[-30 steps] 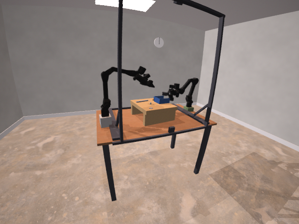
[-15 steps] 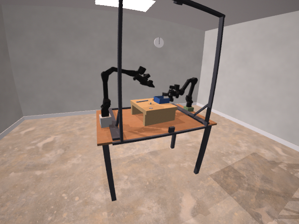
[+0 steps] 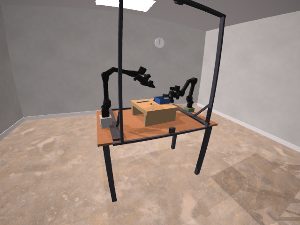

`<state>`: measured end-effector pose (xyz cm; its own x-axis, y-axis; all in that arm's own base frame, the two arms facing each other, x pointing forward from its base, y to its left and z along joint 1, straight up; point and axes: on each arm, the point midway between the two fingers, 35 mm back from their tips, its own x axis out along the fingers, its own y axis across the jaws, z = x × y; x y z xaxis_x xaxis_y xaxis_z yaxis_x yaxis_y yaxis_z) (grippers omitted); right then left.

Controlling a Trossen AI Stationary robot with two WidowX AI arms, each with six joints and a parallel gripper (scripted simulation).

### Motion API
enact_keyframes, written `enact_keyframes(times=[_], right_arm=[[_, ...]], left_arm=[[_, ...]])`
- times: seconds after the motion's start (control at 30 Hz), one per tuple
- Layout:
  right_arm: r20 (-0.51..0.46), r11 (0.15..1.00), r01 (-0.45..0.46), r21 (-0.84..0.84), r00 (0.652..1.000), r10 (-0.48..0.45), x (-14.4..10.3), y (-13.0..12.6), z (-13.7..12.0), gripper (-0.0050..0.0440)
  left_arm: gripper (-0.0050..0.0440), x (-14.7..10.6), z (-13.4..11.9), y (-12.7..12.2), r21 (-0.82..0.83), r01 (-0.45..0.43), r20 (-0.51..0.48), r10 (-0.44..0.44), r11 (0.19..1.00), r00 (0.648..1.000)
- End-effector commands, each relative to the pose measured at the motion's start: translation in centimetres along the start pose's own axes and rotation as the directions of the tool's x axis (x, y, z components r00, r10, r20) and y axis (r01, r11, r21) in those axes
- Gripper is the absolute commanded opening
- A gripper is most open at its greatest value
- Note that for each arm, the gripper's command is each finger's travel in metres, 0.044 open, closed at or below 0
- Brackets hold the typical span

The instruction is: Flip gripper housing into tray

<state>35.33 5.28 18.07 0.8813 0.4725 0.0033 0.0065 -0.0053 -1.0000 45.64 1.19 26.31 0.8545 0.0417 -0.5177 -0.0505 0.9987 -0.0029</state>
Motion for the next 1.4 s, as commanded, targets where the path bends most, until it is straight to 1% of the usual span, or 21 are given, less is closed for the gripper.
enact_keyframes(times=[0.0, 1.37], right_arm=[[0.003, 1.000, 0.015, -0.005, 1.000, -0.015, 0.2, -0.2, -0.1, 0.0112], [0.003, 1.000, 0.014, -0.004, 1.000, -0.014, 0.3, 2.5, -0.1, 0.0112]], left_arm=[[0.0440, -0.7, 0.8, 0.0, 0.005, 0.003, 0.022, -0.004, 1.000, 1.000], [0.0440, -0.7, 0.8, 0.0, 0.005, 0.003, 0.022, -0.004, 1.000, 1.000]])
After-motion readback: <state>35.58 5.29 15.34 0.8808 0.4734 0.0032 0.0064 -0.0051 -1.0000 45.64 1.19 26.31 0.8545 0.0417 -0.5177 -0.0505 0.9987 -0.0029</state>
